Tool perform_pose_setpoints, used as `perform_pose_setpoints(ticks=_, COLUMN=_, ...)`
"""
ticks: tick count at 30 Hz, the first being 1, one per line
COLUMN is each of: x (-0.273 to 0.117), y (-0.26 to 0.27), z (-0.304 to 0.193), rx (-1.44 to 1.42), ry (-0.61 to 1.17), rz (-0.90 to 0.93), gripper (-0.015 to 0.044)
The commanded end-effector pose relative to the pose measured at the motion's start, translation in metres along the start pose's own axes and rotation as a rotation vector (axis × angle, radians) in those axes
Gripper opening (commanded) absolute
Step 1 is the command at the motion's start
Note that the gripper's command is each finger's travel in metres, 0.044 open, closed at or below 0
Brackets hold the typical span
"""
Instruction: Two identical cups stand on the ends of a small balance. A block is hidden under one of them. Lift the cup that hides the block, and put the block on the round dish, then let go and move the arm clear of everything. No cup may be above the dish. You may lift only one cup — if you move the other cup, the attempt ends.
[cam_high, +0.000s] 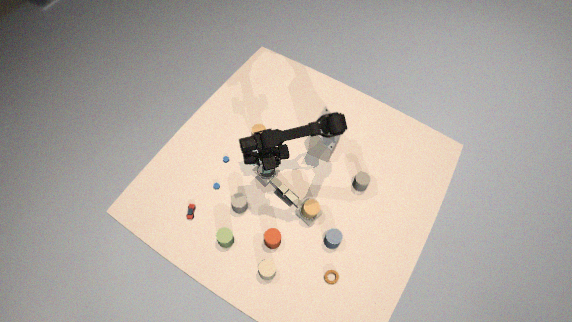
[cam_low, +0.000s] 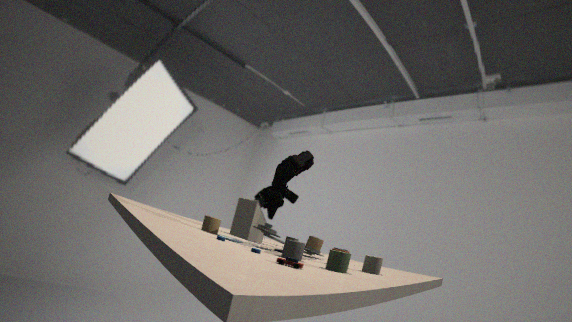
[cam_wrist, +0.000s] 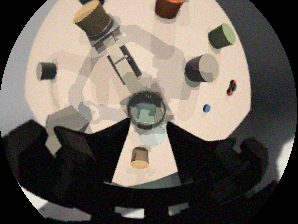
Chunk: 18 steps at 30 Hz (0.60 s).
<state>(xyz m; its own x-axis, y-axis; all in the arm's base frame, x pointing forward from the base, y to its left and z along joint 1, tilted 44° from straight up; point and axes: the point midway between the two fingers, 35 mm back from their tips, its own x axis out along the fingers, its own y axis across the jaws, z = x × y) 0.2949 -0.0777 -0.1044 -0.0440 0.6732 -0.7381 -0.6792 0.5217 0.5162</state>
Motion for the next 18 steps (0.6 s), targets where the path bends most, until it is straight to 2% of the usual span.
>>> perform_pose_setpoints(ticks=1, x=0.007, y=0.002, z=-0.001, rx=0.008, ry=-0.001, rz=0.009, gripper=0.026)
perform_pose_setpoints(ticks=18, x=0.034, y=0.003, z=0.0, rx=0.008, ry=-0.002, rz=0.009, gripper=0.026)
